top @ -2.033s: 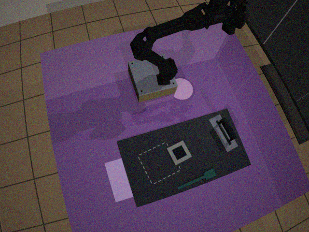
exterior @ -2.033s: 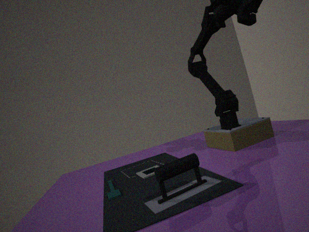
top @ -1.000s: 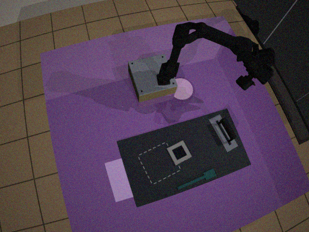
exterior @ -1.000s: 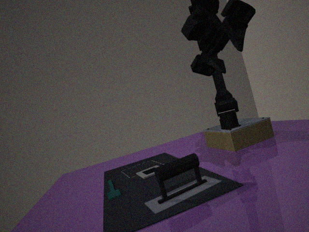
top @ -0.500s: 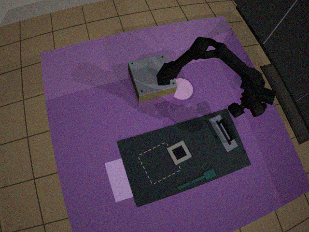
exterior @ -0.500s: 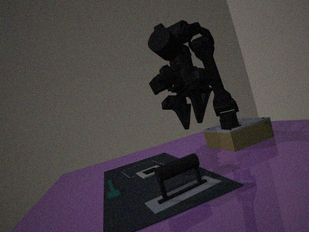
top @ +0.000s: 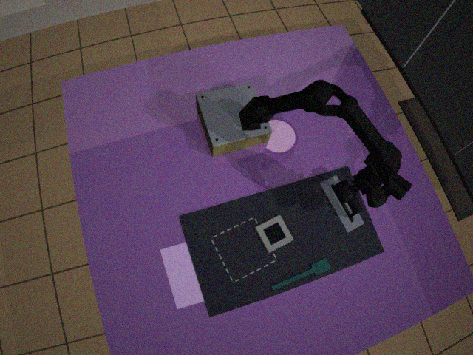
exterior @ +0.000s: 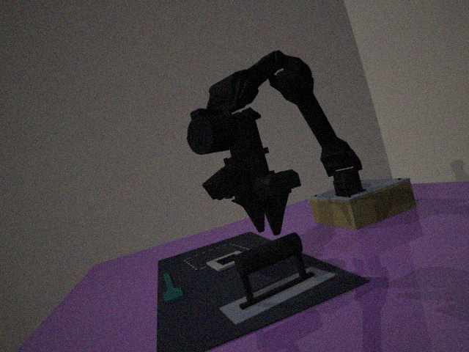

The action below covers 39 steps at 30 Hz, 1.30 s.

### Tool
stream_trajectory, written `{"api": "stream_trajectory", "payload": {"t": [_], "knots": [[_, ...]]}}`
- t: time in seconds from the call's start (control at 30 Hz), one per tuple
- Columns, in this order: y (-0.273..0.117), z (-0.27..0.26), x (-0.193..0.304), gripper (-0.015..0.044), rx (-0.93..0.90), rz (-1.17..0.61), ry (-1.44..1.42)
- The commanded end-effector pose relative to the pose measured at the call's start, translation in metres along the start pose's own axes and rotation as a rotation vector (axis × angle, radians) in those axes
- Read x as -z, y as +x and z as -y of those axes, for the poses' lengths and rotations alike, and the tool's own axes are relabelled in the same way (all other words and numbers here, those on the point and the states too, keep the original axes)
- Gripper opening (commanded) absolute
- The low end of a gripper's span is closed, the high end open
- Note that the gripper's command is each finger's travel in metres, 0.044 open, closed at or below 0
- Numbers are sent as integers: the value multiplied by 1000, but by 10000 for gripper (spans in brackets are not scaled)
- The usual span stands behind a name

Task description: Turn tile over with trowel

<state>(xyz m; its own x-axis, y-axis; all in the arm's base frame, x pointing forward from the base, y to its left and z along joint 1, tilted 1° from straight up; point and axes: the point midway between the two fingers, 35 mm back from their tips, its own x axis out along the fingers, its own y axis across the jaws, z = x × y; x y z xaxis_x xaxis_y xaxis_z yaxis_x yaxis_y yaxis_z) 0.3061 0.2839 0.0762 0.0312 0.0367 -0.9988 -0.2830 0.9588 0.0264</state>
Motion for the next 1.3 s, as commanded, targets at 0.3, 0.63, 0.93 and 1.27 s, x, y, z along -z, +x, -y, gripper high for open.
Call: {"api": "stream_trajectory", "payload": {"t": [0.3, 0.63, 0.93, 1.27], "knots": [[17, -2, -2, 270, -1, 6, -11], [33, -2, -2, 270, -1, 4, -10], [41, -2, -2, 191, -1, 4, -9], [41, -2, -2, 130, -1, 4, -9]]}}
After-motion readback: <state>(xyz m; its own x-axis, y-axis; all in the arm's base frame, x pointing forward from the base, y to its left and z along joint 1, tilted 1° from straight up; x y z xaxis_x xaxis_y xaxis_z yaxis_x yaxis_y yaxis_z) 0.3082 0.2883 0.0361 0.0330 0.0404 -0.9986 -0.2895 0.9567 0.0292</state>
